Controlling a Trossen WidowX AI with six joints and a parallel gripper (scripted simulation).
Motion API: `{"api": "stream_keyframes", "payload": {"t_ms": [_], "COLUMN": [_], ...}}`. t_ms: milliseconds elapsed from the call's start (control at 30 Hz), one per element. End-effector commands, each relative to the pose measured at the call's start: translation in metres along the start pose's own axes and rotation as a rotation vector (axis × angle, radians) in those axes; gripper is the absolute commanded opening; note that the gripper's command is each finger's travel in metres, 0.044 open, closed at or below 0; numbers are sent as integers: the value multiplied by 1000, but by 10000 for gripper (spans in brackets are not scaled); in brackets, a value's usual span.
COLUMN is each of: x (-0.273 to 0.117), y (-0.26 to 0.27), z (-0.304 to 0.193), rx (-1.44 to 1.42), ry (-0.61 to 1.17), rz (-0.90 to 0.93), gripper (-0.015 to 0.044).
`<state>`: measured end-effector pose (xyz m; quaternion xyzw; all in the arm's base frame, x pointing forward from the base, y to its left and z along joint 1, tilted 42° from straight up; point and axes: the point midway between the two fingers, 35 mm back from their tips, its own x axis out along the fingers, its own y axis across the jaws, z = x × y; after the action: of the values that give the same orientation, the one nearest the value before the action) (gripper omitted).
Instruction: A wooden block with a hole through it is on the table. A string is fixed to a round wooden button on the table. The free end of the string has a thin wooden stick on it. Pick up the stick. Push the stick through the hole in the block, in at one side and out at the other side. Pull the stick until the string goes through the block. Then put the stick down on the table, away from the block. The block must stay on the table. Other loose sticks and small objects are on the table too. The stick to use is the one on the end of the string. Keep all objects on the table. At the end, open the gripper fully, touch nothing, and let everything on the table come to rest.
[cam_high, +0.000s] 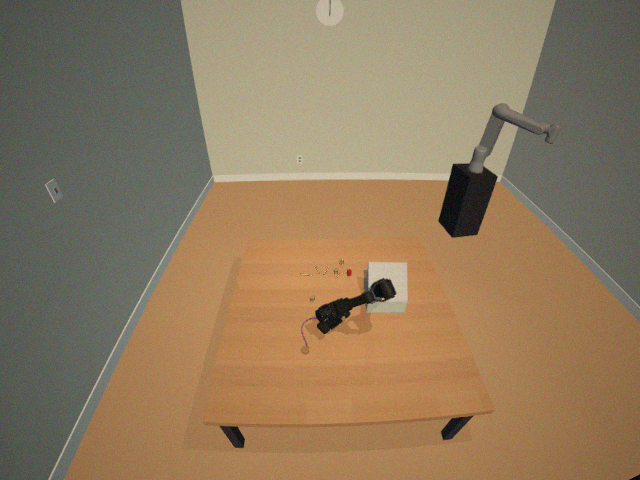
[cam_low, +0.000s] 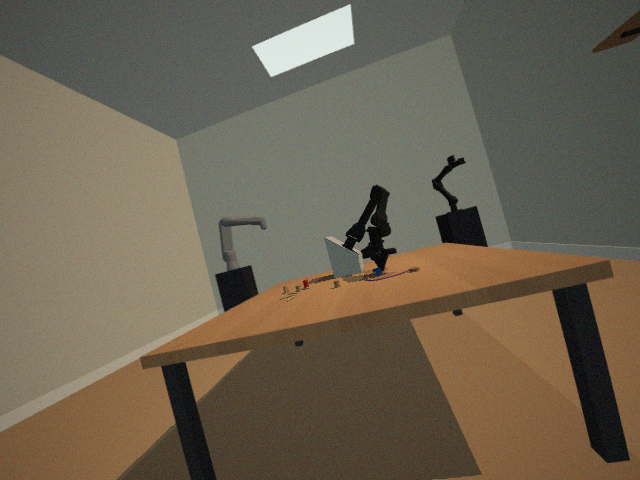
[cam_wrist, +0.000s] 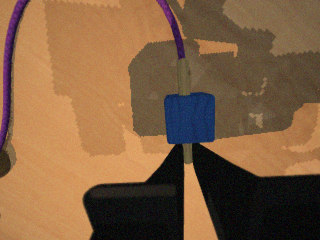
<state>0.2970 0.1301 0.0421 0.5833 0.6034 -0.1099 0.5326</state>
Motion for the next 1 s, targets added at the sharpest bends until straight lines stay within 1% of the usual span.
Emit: {"api": "stream_keyframes", "payload": {"t_ms": [0,967], "x": [0,-4], "y": [0,-4], "z": [0,-38], "rx": [0,6], "ry": [0,0], "rz": [0,7], "gripper": [0,0]}}
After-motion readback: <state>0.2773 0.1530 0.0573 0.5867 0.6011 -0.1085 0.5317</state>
